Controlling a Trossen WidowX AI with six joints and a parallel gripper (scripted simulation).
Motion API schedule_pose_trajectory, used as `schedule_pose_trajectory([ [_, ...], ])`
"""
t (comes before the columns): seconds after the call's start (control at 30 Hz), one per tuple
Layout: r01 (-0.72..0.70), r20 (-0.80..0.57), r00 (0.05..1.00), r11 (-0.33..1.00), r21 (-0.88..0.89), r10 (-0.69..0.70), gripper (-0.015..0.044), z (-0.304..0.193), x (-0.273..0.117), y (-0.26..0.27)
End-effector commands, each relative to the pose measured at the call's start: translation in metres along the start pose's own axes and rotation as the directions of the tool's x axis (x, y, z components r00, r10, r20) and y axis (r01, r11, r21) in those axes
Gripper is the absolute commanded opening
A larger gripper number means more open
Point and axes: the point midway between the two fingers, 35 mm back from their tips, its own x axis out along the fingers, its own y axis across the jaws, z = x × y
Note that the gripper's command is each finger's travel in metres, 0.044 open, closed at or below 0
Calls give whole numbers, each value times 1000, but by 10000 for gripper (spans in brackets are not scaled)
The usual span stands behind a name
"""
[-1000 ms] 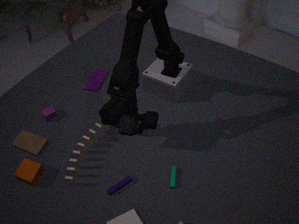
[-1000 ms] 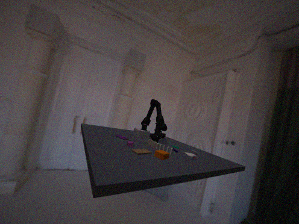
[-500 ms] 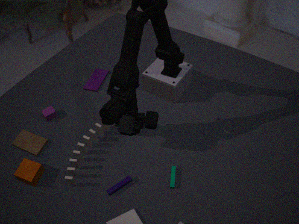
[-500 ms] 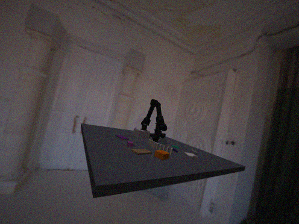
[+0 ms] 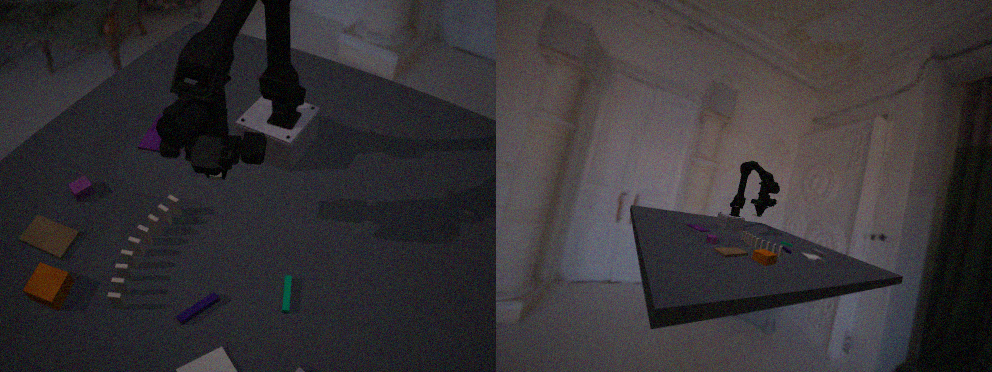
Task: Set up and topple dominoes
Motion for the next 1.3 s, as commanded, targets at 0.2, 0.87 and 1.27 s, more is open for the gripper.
schedule_pose_trajectory([
  [0.2,-6,-10,1000,940,-342,2,107,9,-16,44],
  [0.87,-44,126,985,877,-479,118,107,39,16,70],
  [1.27,-99,336,910,915,-391,242,107,70,47,61],
])
